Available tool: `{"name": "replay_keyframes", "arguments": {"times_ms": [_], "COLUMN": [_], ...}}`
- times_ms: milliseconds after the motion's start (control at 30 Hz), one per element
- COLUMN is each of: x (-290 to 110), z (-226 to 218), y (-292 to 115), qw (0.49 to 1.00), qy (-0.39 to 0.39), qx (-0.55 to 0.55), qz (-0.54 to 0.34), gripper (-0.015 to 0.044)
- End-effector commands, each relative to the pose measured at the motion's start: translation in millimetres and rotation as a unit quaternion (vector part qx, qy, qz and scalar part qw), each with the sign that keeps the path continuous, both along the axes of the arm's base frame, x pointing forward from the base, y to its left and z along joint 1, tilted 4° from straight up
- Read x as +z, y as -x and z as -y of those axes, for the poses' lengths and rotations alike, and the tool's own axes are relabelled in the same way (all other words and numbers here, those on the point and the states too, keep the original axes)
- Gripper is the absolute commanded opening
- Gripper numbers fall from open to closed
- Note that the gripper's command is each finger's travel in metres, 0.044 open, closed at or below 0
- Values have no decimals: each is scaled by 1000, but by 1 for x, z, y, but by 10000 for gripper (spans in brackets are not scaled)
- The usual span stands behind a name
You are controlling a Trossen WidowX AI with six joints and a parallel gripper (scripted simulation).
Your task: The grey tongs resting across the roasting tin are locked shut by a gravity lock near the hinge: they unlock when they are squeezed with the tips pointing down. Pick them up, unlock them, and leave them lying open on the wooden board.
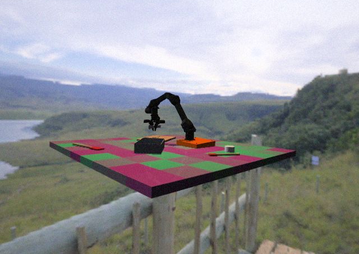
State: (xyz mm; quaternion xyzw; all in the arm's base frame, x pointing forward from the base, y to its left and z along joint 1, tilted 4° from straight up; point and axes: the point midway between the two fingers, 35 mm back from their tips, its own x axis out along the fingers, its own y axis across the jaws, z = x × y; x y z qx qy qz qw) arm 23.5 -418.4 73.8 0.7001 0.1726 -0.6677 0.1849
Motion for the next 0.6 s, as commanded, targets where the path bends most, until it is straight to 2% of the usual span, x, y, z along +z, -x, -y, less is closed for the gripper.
{"name": "replay_keyframes", "arguments": {"times_ms": [0, 567], "x": [2, -18], "z": [2, 3], "y": [-1, -3], "qw": [1000, 1000], "qy": [3, 3], "qx": [3, 3], "qz": [6, 6], "gripper": [-150, -150]}}
